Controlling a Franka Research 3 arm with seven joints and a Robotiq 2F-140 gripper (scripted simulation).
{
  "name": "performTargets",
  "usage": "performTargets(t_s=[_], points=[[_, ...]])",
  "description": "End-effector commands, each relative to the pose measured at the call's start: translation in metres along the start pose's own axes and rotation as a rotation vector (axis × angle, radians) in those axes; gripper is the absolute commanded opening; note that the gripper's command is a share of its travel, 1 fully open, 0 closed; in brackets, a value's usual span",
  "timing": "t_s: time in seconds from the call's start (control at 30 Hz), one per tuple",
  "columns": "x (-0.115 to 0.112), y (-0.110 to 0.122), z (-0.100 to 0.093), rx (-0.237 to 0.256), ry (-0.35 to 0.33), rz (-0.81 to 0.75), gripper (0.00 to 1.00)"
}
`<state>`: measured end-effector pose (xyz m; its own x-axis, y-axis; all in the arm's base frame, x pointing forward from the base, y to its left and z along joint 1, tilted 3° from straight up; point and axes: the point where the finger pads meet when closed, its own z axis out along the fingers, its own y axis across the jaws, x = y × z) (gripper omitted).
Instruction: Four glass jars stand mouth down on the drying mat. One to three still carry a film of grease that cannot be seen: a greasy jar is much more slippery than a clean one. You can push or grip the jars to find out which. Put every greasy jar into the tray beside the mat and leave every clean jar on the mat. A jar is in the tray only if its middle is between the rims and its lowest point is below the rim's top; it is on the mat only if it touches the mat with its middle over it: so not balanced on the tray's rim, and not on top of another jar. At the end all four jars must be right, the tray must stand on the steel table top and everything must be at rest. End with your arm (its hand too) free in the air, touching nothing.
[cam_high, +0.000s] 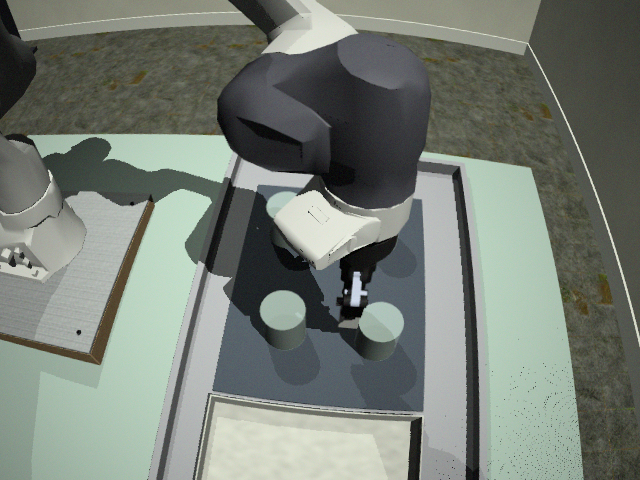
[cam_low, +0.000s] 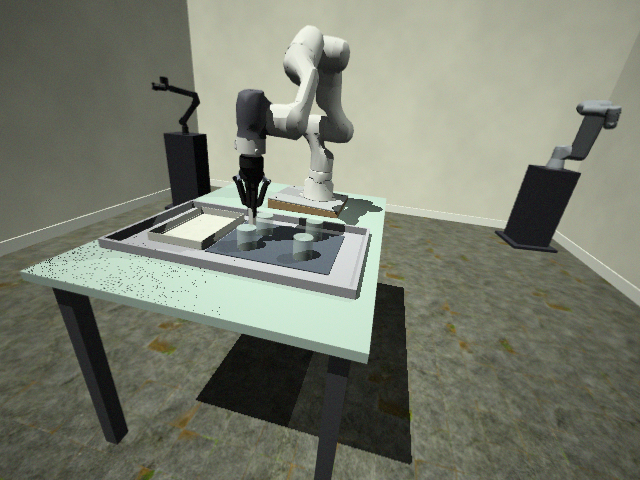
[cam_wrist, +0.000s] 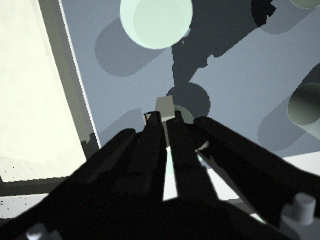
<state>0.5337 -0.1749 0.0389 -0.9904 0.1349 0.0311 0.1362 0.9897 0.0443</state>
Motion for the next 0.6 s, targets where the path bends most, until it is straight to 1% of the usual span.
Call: performTargets(t_s=[0.0, 0.57], points=[[0.0001, 0.001, 0.0004, -0.002, 0.004, 0.003, 0.0], [-0.0019, 0.001, -0.0012, -0.002, 0.004, 0.003, 0.0]])
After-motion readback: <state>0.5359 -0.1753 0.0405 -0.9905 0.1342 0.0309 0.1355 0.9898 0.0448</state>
